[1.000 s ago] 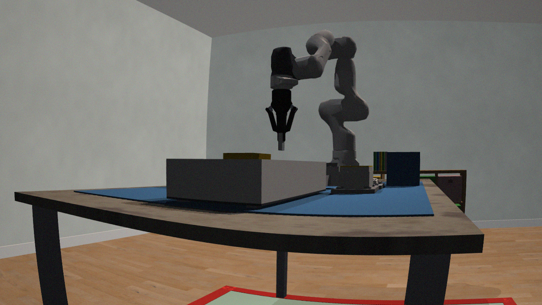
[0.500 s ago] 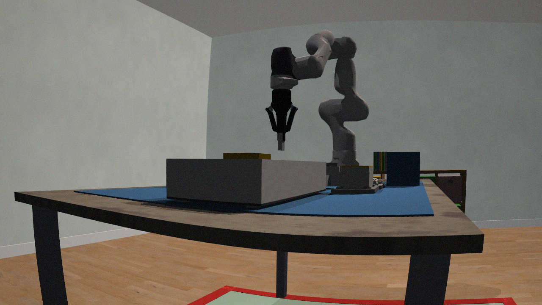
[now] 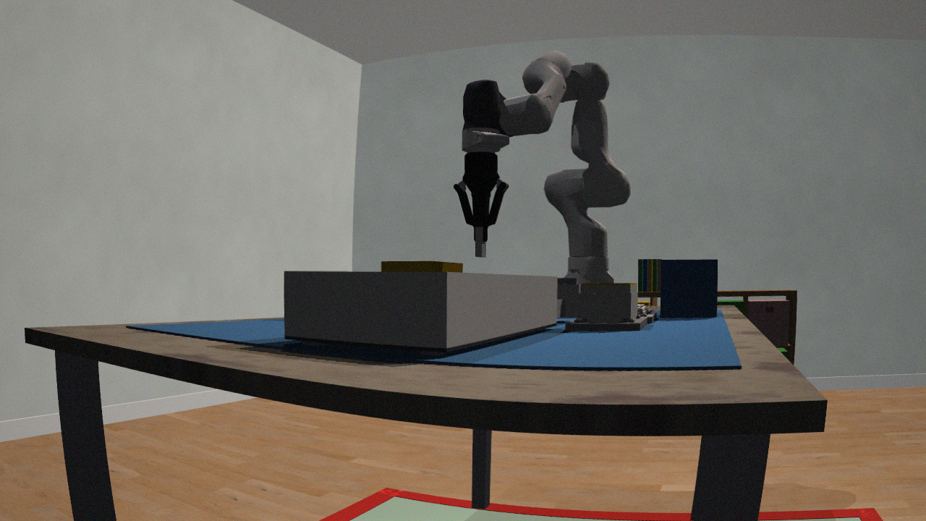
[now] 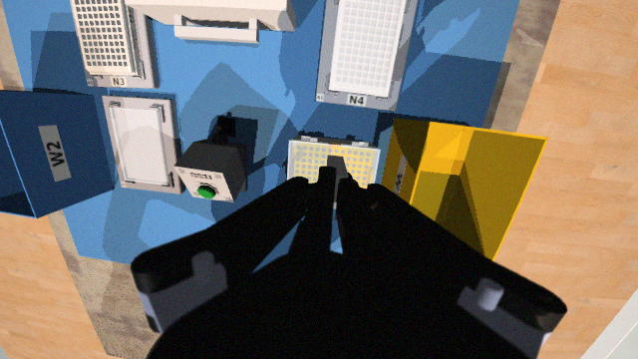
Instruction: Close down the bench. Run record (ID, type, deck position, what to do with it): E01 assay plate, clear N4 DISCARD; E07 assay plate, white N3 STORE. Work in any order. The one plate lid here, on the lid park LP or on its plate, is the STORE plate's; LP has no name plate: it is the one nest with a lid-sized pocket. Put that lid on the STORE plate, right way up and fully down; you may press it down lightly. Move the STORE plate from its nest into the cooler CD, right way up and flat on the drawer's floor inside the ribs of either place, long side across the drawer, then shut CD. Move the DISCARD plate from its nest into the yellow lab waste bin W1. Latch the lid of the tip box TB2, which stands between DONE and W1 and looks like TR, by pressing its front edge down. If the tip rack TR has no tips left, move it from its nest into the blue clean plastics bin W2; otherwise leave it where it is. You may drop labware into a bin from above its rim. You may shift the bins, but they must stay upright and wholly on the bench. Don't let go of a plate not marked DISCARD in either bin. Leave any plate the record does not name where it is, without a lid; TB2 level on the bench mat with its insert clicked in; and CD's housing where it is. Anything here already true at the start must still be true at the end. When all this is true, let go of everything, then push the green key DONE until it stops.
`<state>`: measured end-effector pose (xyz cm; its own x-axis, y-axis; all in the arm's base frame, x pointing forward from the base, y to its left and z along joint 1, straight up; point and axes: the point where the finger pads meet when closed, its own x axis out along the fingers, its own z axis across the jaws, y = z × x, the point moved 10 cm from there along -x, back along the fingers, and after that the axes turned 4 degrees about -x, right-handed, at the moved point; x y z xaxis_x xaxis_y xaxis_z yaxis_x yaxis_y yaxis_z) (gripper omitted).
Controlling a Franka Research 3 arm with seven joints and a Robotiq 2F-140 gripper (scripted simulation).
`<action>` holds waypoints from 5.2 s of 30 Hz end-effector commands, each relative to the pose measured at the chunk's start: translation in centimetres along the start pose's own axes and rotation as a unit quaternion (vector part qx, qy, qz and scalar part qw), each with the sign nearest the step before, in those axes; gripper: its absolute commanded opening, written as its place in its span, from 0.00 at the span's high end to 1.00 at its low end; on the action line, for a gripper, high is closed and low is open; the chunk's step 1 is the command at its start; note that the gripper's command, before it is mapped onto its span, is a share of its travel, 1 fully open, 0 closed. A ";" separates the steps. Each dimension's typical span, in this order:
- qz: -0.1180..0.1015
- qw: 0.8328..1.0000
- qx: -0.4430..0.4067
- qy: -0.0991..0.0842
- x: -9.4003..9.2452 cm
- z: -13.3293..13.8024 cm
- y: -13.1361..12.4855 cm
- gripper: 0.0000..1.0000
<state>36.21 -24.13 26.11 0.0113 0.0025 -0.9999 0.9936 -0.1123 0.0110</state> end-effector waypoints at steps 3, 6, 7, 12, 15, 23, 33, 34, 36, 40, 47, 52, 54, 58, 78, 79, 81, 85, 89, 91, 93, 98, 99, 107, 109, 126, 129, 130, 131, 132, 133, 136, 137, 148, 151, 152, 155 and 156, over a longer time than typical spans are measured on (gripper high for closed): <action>-0.002 1.000 0.002 0.000 0.0 0.0 -0.2 1.00; -0.002 1.000 0.002 0.000 0.0 0.0 -0.2 1.00; -0.002 1.000 0.002 0.000 0.0 0.0 -0.2 1.00; -0.002 1.000 0.002 0.000 0.0 0.0 -0.2 1.00; -0.002 1.000 0.002 0.000 0.0 0.0 -0.2 1.00; -0.002 1.000 0.002 0.000 0.0 0.0 -0.2 1.00; -0.002 1.000 0.002 0.000 0.0 0.0 -0.2 1.00; -0.002 1.000 0.002 0.000 0.0 0.0 -0.2 1.00; -0.002 1.000 0.002 0.000 0.0 0.0 -0.2 1.00; -0.002 1.000 0.002 0.000 0.0 0.0 -0.2 1.00; -0.002 1.000 0.002 0.000 -0.6 0.0 -0.2 1.00; -0.002 1.000 0.002 0.000 -1.6 0.0 -0.2 1.00; -0.002 1.000 0.002 0.000 -2.0 0.0 -0.2 1.00; -0.002 1.000 0.002 0.000 -2.6 0.0 -0.2 1.00; -0.002 1.000 0.002 0.000 -5.5 0.0 -0.2 1.00; -0.002 1.000 0.002 0.000 -5.5 0.0 -0.2 1.00; -0.002 1.000 0.002 0.000 -5.5 0.0 -0.2 1.00; -0.002 1.000 0.002 0.000 -5.5 0.0 -0.2 1.00; -0.002 1.000 0.002 0.000 -5.5 0.0 -0.2 1.00; -0.002 1.000 0.002 0.000 -5.5 0.0 -0.2 1.00; -0.002 1.000 0.002 0.000 -5.5 0.0 -0.2 1.00; -0.002 1.000 0.002 0.000 -5.5 0.0 -0.2 1.00; -0.002 1.000 0.002 0.000 -5.5 0.0 -0.2 1.00; -0.002 1.000 0.002 0.000 -5.5 0.0 -0.2 1.00; -0.002 1.000 0.002 0.000 -5.5 0.0 -0.2 1.00; -0.002 1.000 0.002 0.000 -1.5 -0.2 -3.6 1.00; -0.002 1.000 0.002 0.000 -0.9 -0.2 -4.1 1.00; -0.002 1.000 0.002 0.000 -0.6 -0.3 -4.3 1.00; -0.002 1.000 0.002 0.000 -0.3 -0.3 -4.6 1.00; -0.002 1.000 0.002 0.000 0.0 -0.3 -4.9 1.00; -0.002 1.000 0.002 0.000 0.3 -0.3 -5.1 1.00; -0.002 1.000 0.002 0.000 1.1 -0.4 -5.8 1.00; -0.002 1.000 0.002 0.000 1.1 -0.4 -5.8 1.00; -0.002 1.000 0.002 0.000 1.1 -0.4 -5.8 1.00; -0.002 1.000 0.002 0.000 1.1 -0.4 -5.8 1.00; -0.002 1.000 0.002 0.000 1.1 -0.4 -5.8 1.00; -0.002 1.000 0.002 0.000 1.1 -0.4 -5.8 1.00; -0.002 1.000 0.002 0.000 1.1 -0.4 -5.8 1.00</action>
<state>30.57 -23.03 24.96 0.0043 0.0059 -1.0000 0.9927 -0.1209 0.0035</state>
